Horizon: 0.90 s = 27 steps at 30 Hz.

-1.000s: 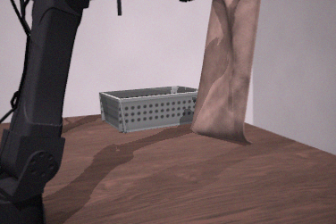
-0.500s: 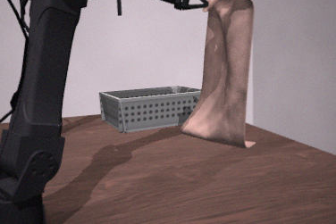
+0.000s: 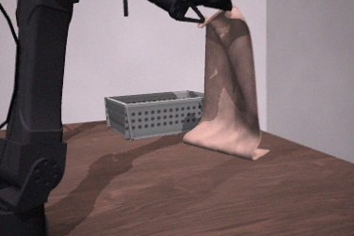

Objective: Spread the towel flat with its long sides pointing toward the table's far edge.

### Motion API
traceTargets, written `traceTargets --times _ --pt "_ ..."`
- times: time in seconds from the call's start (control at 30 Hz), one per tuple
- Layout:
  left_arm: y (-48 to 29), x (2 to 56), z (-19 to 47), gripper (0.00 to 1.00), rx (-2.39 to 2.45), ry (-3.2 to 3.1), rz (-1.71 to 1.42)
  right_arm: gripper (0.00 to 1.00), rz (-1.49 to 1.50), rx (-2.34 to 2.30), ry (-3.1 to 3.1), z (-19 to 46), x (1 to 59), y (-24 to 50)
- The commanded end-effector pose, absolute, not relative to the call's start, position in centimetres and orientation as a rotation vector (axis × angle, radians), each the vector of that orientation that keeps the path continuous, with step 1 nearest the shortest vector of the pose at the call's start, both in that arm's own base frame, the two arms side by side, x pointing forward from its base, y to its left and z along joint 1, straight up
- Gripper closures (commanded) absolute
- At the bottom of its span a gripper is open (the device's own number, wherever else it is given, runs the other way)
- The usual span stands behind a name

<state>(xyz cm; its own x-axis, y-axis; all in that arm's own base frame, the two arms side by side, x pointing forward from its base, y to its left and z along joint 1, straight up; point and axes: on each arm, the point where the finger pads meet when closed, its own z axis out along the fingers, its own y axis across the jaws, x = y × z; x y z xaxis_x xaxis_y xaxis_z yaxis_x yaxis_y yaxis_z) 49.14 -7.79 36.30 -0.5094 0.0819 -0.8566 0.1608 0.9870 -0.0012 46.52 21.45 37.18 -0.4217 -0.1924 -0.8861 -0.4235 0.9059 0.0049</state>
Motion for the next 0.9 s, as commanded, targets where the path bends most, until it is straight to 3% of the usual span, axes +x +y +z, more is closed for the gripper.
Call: traceTargets --times 0.0,0.27,0.3,0.87 --pt "-7.7 46.8 38.1 1.0 0.164 2.107 -0.094 1.0 0.256 -0.459 2.061 36.8 44.4 20.9" --pt "-7.8 44.3 35.8 1.0 0.189 2.248 -0.09 1.0 0.246 -0.502 2.153 35.9 42.2 20.7" --pt "-8.3 42.7 32.7 1.0 0.219 2.359 -0.088 1.0 0.238 -0.559 2.25 33.3 41.0 21.7" --pt "-9.5 35.6 25.2 1.0 0.318 2.491 -0.101 1.0 0.233 -0.74 2.412 25.3 33.2 22.4"
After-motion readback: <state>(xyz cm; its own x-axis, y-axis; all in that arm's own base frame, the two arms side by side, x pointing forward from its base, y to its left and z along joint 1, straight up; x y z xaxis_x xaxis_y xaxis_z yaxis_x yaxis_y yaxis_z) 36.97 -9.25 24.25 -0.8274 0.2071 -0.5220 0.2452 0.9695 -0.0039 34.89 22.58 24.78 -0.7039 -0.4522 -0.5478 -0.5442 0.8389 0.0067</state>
